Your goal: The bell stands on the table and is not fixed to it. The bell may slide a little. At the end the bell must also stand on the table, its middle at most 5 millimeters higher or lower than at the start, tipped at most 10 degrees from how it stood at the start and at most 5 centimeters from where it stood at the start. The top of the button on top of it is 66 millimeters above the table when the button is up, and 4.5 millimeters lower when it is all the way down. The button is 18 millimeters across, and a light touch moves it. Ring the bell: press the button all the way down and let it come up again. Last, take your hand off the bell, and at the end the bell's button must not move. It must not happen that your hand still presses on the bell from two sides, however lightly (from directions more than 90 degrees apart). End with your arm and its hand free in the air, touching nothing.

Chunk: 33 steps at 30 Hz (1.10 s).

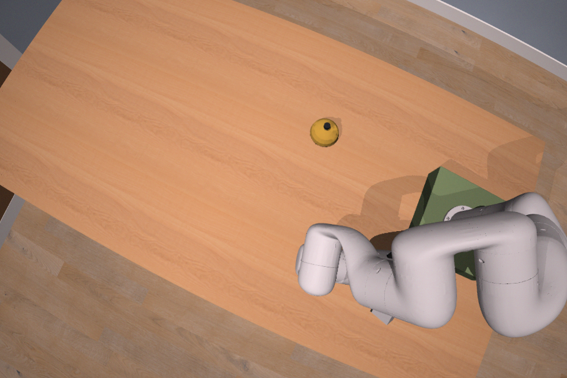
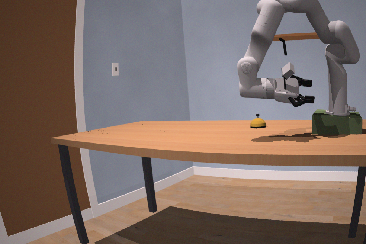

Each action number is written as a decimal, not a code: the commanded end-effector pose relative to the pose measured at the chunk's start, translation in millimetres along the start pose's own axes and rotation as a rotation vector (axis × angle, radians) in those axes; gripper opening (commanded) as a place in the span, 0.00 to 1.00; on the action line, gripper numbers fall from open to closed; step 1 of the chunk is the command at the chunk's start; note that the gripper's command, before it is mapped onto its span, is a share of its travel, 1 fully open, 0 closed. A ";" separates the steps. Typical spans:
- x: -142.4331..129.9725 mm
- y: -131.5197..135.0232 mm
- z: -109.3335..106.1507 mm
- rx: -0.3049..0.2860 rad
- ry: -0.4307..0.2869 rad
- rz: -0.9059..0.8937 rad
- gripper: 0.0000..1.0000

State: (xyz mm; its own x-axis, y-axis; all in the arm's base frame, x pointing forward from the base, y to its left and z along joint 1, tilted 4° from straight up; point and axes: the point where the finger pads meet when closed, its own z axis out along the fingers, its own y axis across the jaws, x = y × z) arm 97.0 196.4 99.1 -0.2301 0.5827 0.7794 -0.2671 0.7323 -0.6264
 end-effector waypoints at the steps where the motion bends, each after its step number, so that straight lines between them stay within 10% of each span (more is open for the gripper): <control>1: 0.5 -0.2 -0.8 -0.002 -0.002 -0.001 1.00; 20: -2.3 0.0 -3.0 -0.015 -0.009 -0.010 1.00; 33: -74.7 -7.6 -70.0 -0.340 -0.238 -0.188 1.00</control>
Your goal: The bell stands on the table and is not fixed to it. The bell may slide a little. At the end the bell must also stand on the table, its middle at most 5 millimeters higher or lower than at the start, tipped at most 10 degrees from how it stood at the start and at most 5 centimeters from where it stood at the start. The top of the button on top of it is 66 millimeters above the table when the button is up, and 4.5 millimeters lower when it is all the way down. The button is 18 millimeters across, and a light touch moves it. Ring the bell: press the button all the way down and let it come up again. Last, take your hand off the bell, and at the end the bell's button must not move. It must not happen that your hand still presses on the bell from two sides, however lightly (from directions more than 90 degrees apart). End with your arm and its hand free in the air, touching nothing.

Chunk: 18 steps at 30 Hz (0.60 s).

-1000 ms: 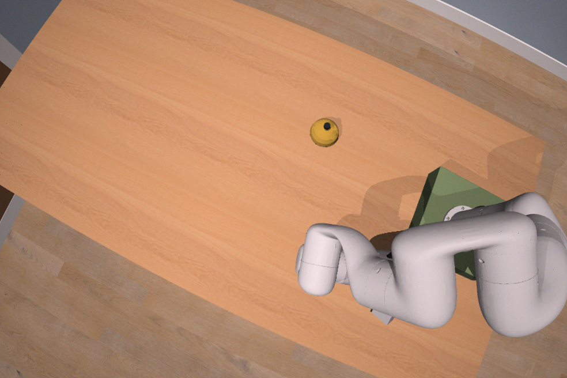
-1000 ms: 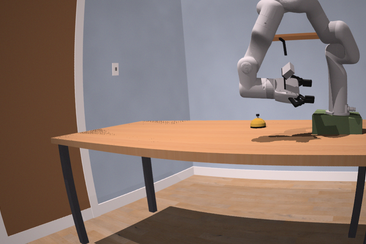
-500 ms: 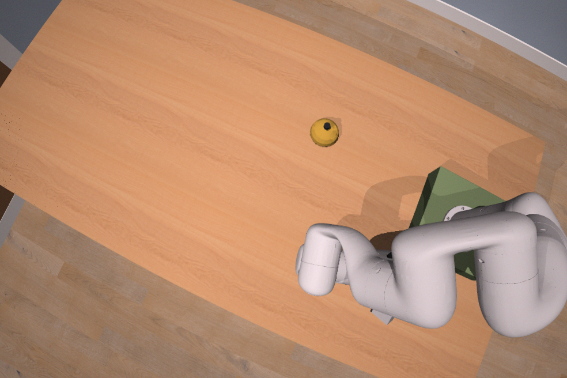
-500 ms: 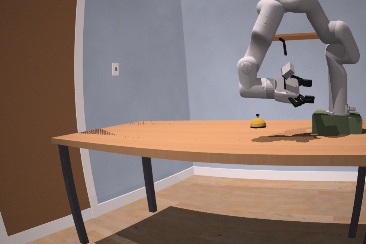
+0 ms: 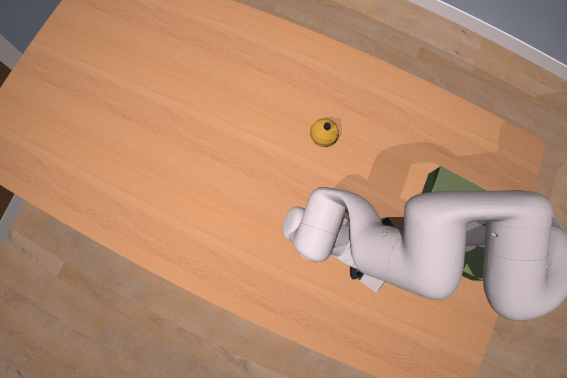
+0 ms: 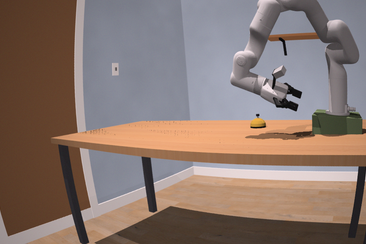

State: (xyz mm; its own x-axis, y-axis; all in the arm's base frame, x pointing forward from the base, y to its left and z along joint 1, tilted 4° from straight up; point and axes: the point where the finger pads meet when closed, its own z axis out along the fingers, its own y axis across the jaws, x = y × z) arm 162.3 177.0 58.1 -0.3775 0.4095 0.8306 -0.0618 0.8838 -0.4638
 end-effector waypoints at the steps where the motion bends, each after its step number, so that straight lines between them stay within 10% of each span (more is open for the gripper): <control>1: -18.9 -0.2 -13.2 -0.074 -0.055 -0.042 1.00; 18: -125.7 -53.2 -112.1 -0.396 -0.468 -0.182 1.00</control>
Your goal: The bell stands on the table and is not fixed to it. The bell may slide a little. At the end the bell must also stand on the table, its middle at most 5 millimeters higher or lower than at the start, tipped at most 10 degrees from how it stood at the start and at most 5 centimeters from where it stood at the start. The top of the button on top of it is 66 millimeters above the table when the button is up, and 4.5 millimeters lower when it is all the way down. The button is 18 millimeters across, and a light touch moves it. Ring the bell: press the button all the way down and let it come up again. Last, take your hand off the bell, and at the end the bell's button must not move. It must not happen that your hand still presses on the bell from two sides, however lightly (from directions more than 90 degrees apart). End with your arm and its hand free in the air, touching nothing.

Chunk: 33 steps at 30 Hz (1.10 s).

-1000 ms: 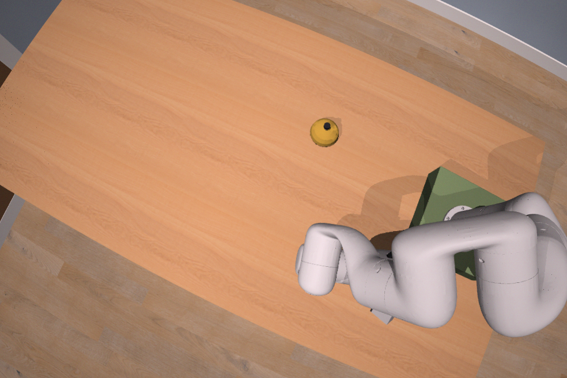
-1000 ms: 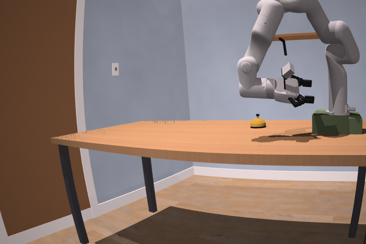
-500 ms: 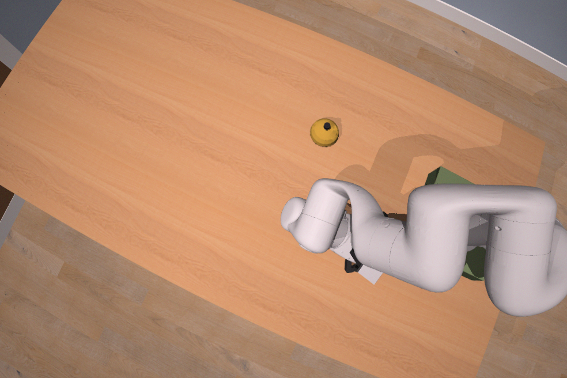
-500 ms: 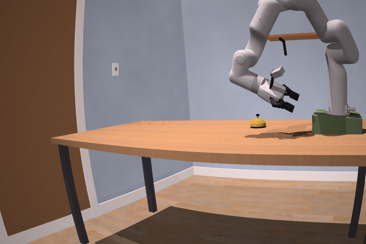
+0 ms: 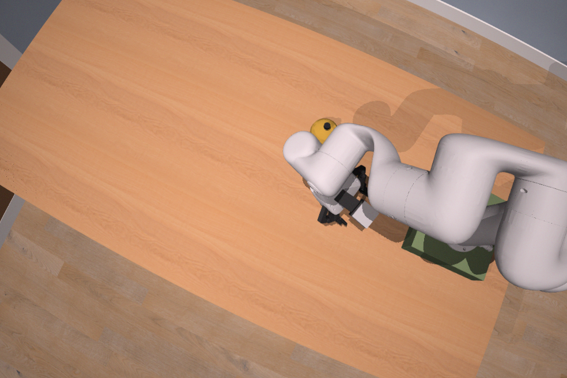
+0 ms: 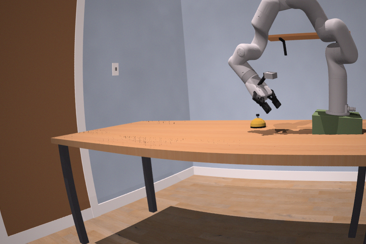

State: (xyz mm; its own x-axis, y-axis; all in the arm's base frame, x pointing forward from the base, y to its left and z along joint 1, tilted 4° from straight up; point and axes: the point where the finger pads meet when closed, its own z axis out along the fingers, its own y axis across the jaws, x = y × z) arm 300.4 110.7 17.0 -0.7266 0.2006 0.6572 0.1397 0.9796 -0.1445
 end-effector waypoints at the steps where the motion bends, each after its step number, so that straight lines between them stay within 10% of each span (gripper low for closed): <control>1: -36.3 -17.3 -22.7 -0.071 -0.128 -0.036 1.00; 12: -95.4 -75.5 -76.4 -0.139 -0.395 -0.072 1.00; 33: -123.6 -123.2 -112.0 -0.145 -0.564 -0.078 1.00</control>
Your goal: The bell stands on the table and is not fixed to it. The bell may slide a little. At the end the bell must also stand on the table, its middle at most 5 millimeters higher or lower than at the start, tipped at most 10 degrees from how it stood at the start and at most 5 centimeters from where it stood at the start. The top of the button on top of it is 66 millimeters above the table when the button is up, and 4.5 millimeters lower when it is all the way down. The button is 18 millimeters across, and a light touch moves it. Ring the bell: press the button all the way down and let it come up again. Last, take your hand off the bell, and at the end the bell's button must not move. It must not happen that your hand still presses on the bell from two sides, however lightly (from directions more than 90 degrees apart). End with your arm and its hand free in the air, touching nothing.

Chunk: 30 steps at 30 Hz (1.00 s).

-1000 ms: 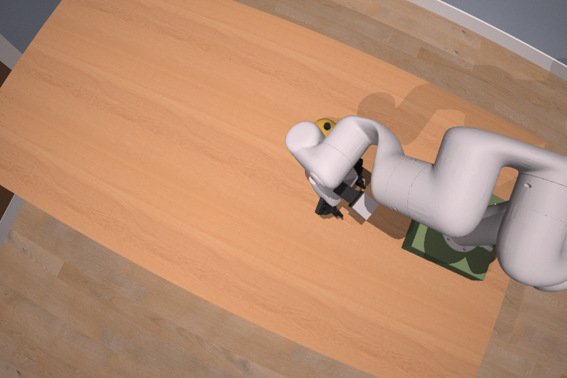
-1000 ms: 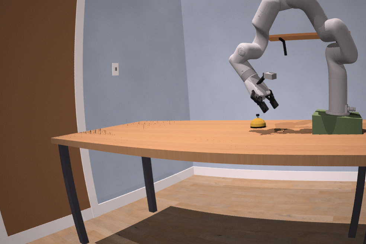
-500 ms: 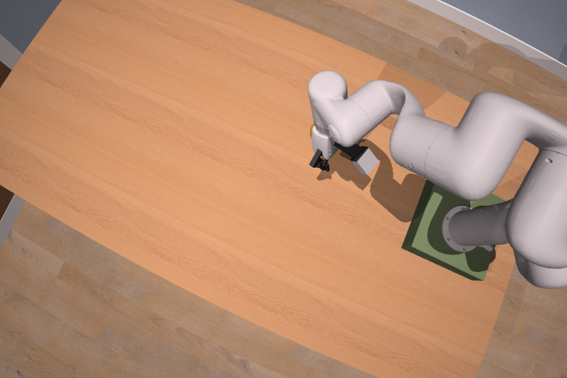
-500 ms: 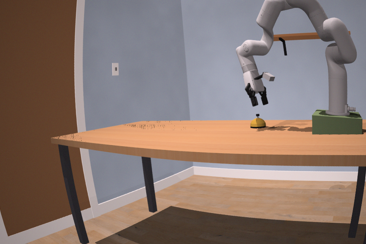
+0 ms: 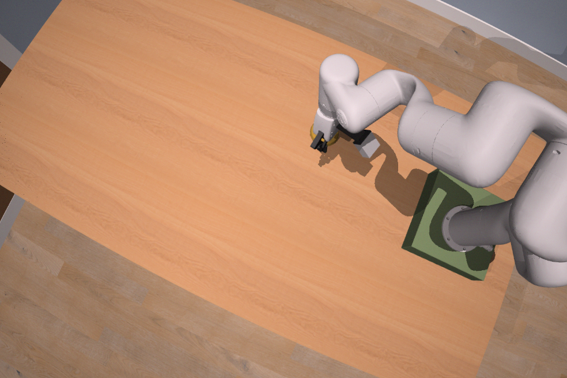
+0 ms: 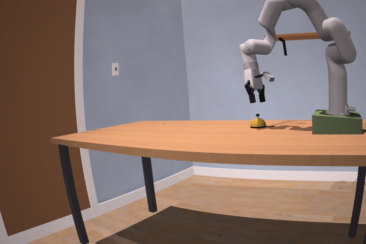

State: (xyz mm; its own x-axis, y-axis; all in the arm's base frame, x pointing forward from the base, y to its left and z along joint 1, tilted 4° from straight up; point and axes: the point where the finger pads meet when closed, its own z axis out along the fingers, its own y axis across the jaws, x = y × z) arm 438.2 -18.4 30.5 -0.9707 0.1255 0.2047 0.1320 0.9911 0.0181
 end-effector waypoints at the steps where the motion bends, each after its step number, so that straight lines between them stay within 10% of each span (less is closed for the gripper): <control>1: -10.5 -13.3 -8.6 0.001 -0.045 0.001 1.00; 30: -29.1 -41.4 -24.0 0.011 -0.135 -0.006 1.00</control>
State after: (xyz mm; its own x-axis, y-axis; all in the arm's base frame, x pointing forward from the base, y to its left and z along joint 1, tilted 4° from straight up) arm 462.2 -59.4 44.2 -0.9886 0.1228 0.0868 0.1241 0.9922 0.0091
